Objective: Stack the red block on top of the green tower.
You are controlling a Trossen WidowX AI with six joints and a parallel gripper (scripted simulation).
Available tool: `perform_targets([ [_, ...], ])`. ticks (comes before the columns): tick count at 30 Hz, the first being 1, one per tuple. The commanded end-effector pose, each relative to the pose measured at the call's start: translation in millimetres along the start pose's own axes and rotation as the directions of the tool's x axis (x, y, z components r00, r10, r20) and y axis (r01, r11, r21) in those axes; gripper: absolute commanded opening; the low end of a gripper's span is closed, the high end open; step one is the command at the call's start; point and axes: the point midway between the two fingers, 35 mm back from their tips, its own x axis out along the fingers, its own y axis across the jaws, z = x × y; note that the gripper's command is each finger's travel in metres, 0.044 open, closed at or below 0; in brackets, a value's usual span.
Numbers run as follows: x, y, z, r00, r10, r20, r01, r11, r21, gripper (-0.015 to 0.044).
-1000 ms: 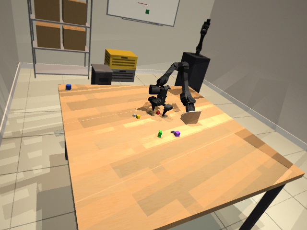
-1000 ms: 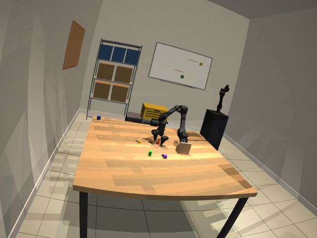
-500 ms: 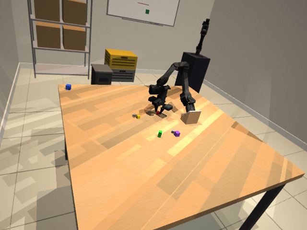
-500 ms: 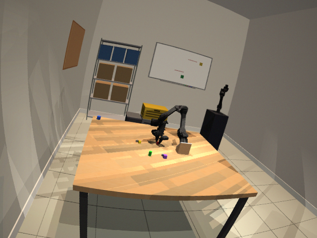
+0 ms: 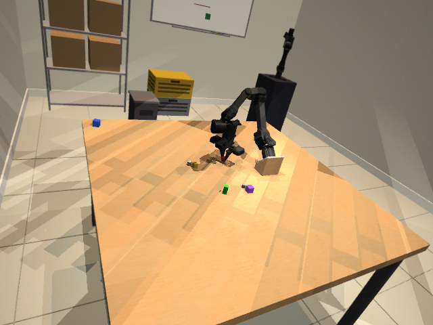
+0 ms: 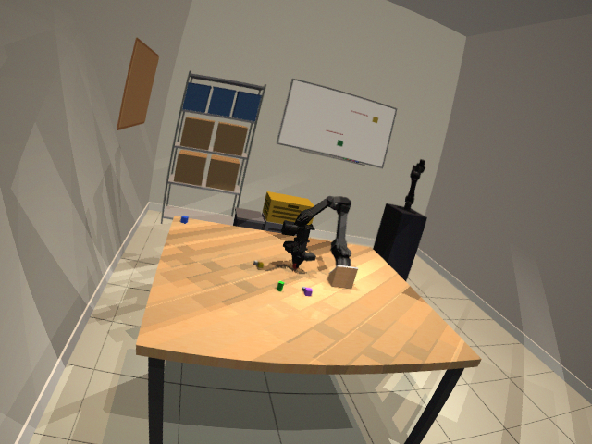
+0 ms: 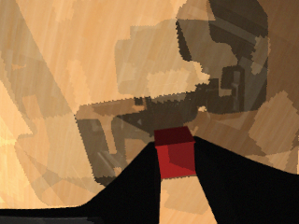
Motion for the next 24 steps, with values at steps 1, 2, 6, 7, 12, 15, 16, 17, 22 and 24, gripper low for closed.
perform_targets([
  [1, -13.2, -2.4, 2.3, 1.0, -0.007, 0.005, 0.007, 1.0, 0.008, 0.0],
  [2, -17.5, -2.3, 2.4, 1.0, -0.007, 0.005, 0.007, 1.0, 0.008, 0.0],
  [6, -35.9, -2.1, 2.6, 1.0, -0.006, 0.005, 0.006, 1.0, 0.008, 0.0],
  [7, -40.5, -2.0, 2.6, 1.0, -0.006, 0.005, 0.006, 1.0, 0.008, 0.0],
  [12, -63.3, -1.7, 2.5, 1.0, -0.005, 0.005, 0.005, 1.0, 0.007, 0.0],
  [15, -77.1, -1.5, 2.5, 1.0, -0.004, 0.005, 0.004, 1.0, 0.007, 0.0],
  [16, -81.7, -1.4, 2.5, 1.0, -0.004, 0.005, 0.004, 1.0, 0.007, 0.0],
  [17, -86.3, -1.4, 2.5, 1.0, -0.004, 0.005, 0.004, 1.0, 0.007, 0.0],
  [22, -108.4, -1.1, 2.4, 1.0, -0.003, 0.005, 0.003, 1.0, 0.006, 0.0],
  [24, -113.4, -1.0, 2.2, 1.0, -0.004, 0.005, 0.004, 1.0, 0.006, 0.0],
])
